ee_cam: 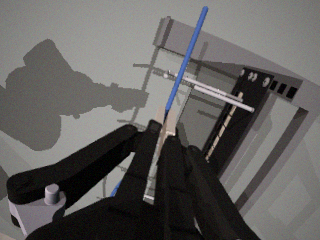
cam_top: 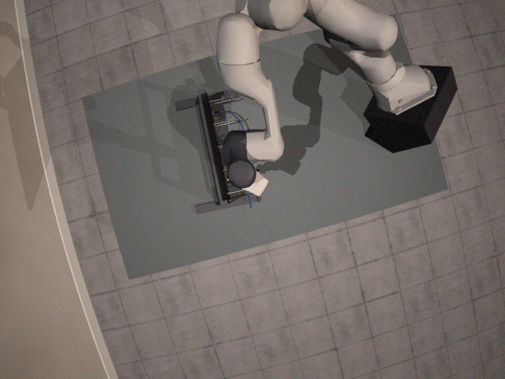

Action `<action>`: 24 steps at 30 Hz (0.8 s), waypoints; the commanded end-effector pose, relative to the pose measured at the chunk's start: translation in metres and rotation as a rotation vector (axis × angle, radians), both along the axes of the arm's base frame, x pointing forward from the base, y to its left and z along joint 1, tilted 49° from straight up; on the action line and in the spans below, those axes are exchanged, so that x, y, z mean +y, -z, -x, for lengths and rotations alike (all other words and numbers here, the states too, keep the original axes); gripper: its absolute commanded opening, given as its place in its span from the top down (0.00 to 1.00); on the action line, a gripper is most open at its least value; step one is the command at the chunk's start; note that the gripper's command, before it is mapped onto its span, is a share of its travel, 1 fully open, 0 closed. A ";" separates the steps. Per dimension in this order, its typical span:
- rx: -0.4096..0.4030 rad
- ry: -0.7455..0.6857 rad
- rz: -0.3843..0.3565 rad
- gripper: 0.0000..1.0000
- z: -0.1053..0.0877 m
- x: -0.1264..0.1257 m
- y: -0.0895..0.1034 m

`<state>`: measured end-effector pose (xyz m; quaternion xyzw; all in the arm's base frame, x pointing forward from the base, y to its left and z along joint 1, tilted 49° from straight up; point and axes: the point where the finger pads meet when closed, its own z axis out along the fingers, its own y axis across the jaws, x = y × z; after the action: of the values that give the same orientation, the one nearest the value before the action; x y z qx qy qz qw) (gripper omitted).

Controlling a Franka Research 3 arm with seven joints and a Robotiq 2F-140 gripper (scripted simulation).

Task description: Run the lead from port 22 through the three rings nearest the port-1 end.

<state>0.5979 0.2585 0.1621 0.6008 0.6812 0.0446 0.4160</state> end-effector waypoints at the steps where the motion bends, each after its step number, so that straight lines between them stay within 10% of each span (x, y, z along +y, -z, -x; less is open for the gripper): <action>1: -0.006 0.000 -0.008 1.00 -0.004 0.000 0.001; 24: -0.006 0.000 -0.008 1.00 -0.006 -0.002 0.003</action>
<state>0.6024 0.2566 0.1578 0.6014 0.6809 0.0466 0.4153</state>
